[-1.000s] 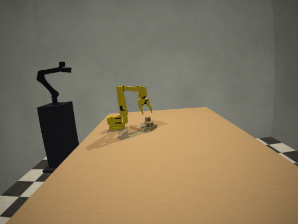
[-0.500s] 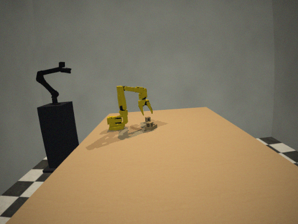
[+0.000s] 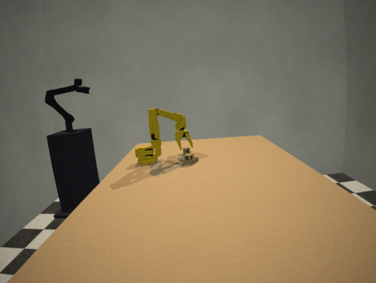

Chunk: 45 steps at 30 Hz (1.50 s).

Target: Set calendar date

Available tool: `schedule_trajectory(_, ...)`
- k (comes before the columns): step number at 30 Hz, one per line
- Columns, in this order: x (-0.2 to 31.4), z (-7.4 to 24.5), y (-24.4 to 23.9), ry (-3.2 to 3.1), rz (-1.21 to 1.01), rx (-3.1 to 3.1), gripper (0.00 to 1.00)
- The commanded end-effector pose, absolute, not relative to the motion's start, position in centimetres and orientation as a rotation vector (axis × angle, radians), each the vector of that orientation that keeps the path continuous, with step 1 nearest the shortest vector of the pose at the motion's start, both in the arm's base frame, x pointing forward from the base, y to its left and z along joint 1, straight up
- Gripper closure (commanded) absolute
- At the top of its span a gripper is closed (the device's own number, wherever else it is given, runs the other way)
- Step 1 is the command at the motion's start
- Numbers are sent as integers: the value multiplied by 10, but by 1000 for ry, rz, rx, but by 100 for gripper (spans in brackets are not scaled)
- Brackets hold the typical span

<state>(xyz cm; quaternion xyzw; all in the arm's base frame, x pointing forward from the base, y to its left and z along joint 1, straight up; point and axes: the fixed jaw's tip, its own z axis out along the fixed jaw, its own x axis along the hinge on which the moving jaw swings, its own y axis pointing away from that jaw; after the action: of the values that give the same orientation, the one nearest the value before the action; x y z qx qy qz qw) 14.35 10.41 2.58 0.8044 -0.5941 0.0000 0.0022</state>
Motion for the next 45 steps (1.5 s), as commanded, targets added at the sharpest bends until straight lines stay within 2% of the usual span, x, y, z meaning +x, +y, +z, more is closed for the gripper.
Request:
schedule_trajectory(1,147,25,106,-1878,13,2548,65)
schedule_trajectory(25,147,19,105,-1878,13,2548,66)
schedule_trajectory(45,154,19,107,-1878,13,2548,77)
